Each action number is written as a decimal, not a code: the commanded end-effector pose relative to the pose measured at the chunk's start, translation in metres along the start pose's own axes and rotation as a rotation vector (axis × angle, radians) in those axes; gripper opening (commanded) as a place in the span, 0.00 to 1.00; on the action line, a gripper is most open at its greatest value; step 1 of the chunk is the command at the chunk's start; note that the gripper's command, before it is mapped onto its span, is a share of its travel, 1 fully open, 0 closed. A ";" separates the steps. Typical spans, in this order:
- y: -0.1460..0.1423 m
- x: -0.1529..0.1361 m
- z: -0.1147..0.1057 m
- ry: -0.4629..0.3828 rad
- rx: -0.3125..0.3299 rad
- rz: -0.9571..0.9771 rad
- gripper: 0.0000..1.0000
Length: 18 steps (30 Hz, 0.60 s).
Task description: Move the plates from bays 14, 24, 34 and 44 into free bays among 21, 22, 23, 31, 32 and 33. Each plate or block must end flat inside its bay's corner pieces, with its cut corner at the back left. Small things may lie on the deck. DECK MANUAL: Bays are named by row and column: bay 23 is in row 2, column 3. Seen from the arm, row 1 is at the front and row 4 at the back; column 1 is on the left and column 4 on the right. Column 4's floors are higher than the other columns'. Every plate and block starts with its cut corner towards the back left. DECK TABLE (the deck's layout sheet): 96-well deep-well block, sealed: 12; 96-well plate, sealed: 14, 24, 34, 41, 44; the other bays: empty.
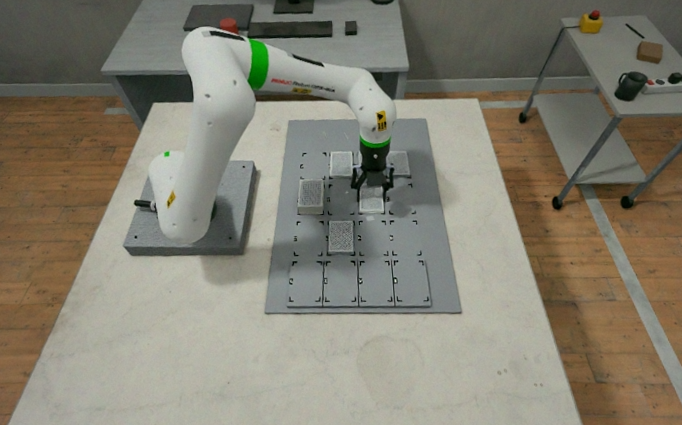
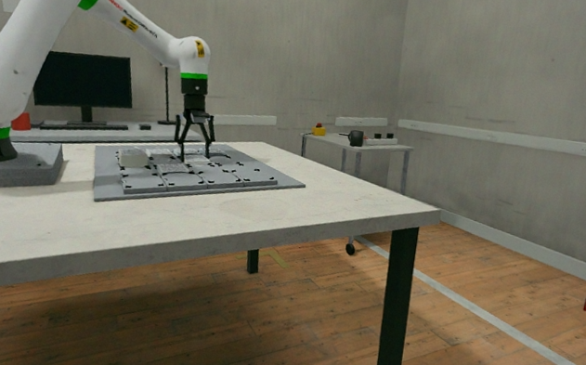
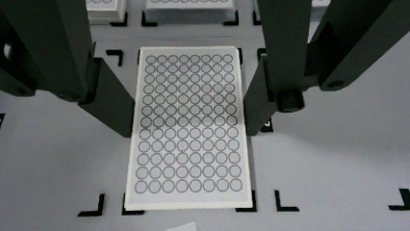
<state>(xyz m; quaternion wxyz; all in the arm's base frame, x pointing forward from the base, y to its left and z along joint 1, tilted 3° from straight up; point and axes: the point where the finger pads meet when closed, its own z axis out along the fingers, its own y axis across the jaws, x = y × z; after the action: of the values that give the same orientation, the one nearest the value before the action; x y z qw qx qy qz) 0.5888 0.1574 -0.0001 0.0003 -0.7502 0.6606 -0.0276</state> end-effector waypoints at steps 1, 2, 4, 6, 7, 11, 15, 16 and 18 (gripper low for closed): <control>-0.001 0.000 -0.001 0.000 0.002 0.000 0.10; -0.001 0.000 -0.001 0.000 0.002 0.000 0.10; -0.001 0.000 -0.001 0.000 0.002 0.000 0.10; -0.001 0.000 -0.001 0.000 0.002 0.000 0.10; -0.001 0.000 -0.001 0.000 0.002 0.000 0.10; -0.001 0.000 -0.001 0.000 0.002 0.000 0.10; -0.001 0.000 -0.001 0.000 0.002 0.000 0.70; -0.001 0.000 -0.001 0.000 0.002 0.000 0.70; -0.001 0.000 -0.001 0.000 0.002 0.000 0.70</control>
<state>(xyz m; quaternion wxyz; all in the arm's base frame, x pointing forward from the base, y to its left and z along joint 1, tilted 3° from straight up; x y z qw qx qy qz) 0.5888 0.1574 -0.0001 0.0003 -0.7502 0.6606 -0.0276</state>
